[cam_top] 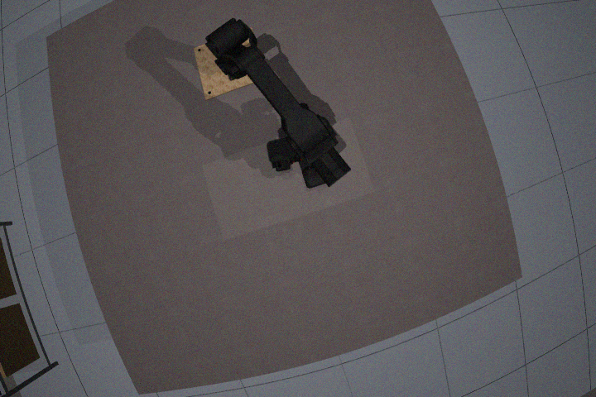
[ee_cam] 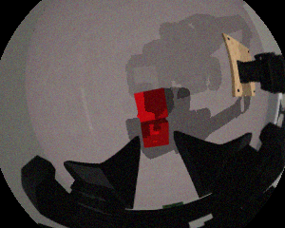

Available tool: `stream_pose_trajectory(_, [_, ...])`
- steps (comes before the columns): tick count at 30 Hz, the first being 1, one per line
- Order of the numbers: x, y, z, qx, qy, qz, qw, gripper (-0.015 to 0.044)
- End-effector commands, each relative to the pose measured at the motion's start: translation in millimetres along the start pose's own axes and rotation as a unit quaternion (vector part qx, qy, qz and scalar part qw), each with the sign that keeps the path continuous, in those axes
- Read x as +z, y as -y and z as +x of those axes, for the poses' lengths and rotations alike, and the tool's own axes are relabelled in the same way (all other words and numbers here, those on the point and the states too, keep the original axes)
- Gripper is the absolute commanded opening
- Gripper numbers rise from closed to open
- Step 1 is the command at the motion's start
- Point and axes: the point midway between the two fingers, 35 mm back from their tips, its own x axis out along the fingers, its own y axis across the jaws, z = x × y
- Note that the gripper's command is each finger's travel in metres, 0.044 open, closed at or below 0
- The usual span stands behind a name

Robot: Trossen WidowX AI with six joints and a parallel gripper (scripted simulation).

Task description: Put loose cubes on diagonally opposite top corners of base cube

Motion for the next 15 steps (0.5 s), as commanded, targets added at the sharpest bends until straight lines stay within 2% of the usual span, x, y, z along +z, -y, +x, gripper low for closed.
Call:
stream_pose_trajectory(1, [0,0,-8,0.002,-0.001,0.000,1.000,0.0205])
stream_pose_trajectory(15, [0,0,-31,0.002,-0.001,0.000,1.000,0.0205])
